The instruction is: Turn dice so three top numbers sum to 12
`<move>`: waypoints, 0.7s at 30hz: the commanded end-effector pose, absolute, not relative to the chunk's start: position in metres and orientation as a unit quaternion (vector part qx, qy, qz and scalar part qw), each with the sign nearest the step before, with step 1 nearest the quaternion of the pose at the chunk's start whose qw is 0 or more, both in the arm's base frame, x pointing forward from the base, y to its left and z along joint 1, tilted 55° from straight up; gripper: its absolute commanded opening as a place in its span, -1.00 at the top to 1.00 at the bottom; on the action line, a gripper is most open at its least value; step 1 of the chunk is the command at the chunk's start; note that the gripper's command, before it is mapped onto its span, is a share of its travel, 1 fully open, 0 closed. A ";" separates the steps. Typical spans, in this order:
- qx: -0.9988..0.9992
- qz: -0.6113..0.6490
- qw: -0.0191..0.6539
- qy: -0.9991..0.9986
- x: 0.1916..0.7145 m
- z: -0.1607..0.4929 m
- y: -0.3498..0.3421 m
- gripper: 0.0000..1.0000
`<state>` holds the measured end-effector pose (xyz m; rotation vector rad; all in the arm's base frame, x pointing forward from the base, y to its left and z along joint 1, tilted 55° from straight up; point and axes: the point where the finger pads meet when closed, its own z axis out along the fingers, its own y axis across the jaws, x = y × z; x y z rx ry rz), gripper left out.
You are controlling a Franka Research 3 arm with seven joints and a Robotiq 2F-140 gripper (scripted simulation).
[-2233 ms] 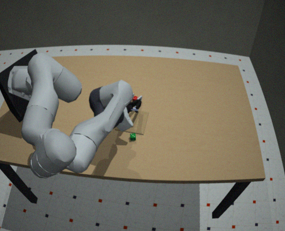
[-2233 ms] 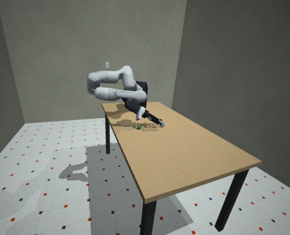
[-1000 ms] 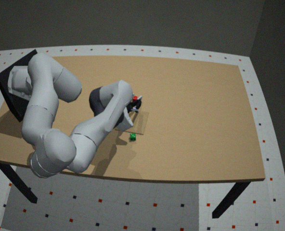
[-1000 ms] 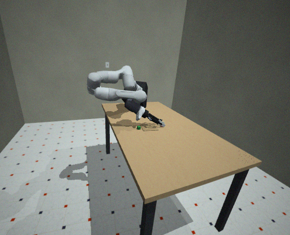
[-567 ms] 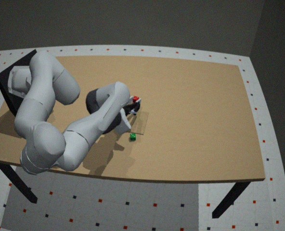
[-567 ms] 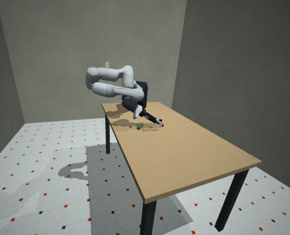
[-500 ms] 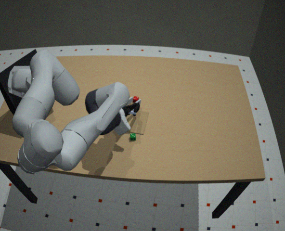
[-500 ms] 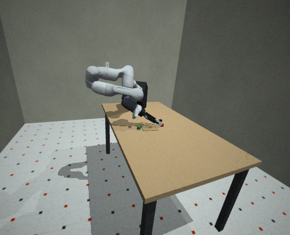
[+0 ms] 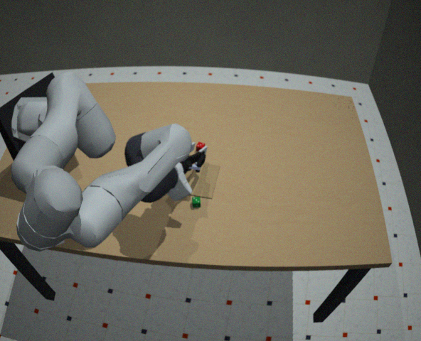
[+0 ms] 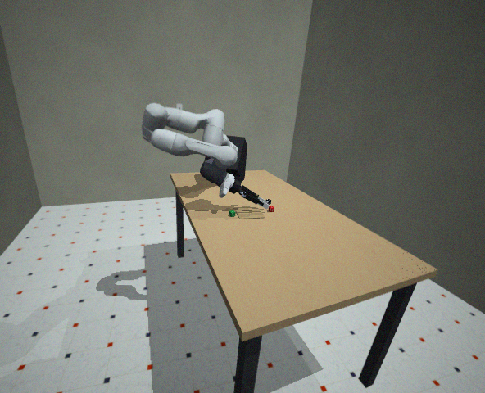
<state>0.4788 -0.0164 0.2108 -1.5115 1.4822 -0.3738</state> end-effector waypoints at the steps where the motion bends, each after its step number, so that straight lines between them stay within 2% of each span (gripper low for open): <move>1: -0.624 -0.152 0.475 0.602 0.469 0.213 -0.007 0.51; 21: -0.624 -0.152 0.475 0.602 0.441 0.241 0.022 0.51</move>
